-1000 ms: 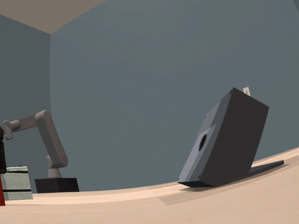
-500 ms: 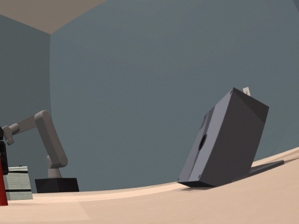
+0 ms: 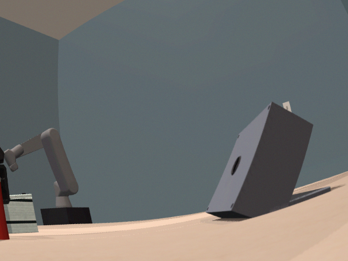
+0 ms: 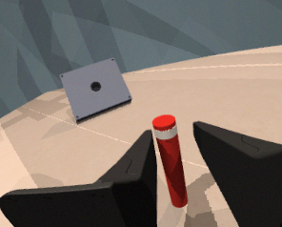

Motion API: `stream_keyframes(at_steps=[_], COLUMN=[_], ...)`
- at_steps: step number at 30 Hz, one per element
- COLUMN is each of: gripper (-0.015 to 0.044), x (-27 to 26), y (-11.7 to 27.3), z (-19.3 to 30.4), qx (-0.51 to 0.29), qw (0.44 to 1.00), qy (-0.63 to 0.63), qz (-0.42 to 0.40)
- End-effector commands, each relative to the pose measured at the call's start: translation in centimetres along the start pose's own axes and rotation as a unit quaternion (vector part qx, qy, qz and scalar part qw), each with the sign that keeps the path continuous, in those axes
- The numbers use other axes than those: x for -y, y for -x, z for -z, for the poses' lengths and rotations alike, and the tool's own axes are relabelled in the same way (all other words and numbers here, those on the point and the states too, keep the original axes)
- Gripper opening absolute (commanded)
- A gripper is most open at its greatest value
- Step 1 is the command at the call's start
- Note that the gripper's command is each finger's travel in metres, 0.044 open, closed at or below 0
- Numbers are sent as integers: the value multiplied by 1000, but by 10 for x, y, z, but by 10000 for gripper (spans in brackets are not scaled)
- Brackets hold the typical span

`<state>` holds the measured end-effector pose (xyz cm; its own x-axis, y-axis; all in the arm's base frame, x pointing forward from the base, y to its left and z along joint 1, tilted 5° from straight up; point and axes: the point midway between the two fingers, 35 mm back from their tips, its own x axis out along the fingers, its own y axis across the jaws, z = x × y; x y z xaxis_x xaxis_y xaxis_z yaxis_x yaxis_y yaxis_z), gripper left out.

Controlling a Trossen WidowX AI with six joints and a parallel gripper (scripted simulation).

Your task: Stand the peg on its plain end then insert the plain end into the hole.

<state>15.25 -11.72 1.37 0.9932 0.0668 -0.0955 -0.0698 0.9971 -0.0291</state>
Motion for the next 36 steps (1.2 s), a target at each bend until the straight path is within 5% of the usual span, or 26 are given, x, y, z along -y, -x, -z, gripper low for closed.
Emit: stream_keyframes(at_steps=[1, 12, 24, 36], gripper=[130, 130, 440, 440], x=[0, 0, 0, 17], y=[0, 0, 0, 4], z=[0, 0, 0, -39], qx=[0, 0, 0, 0], qw=[1000, 1000, 1000, 1000], qy=[-2, -2, -2, 0], qz=[0, 0, 0, 0])
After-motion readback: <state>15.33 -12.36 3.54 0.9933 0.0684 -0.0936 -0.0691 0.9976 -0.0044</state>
